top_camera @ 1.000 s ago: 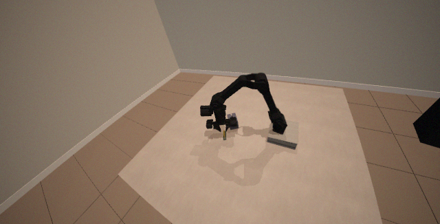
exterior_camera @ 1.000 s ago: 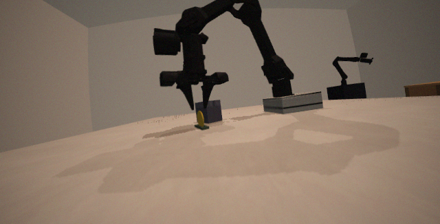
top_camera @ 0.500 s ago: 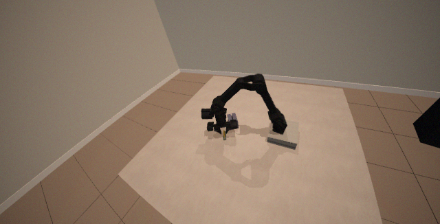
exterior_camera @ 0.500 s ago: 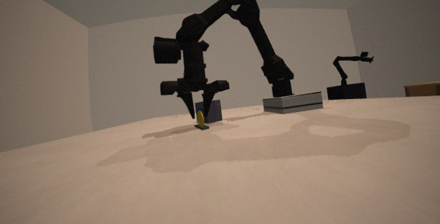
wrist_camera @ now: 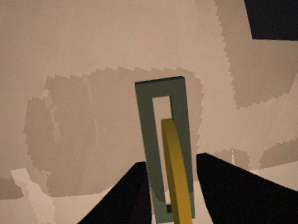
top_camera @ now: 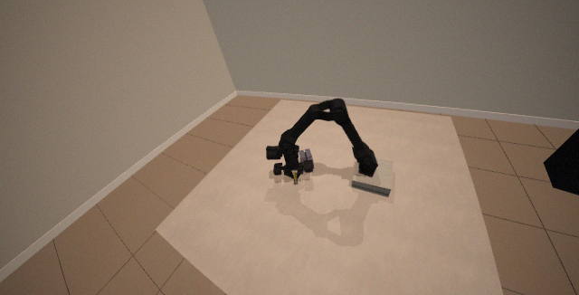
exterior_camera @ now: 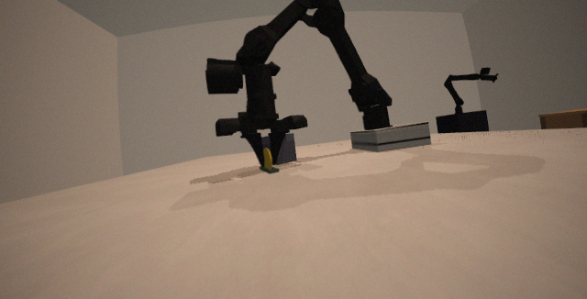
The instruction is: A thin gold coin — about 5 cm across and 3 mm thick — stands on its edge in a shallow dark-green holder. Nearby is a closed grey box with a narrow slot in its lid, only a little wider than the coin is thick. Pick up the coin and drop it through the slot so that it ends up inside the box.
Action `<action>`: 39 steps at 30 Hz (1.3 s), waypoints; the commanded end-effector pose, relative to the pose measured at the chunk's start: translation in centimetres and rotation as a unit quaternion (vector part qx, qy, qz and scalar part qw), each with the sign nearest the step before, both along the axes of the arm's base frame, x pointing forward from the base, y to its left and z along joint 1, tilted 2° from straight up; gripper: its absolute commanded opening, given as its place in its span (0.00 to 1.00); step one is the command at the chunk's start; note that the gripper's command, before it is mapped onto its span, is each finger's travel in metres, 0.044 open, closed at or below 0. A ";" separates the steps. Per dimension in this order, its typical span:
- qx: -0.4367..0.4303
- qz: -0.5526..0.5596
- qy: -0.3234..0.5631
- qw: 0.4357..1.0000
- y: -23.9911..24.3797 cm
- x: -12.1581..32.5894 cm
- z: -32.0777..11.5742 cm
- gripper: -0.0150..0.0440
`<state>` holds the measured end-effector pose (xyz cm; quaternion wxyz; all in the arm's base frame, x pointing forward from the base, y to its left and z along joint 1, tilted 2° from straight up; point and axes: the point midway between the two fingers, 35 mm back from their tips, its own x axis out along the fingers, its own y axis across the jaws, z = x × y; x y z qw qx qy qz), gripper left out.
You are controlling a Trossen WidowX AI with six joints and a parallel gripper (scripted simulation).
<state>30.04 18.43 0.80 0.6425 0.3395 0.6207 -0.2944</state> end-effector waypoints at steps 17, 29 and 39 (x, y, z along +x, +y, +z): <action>-0.001 0.001 -0.002 1.000 0.0 0.1 1.3 0.25; -0.001 0.001 -0.002 1.000 0.0 0.2 4.3 0.25; -0.001 0.001 -0.002 1.000 -0.2 0.0 6.8 0.25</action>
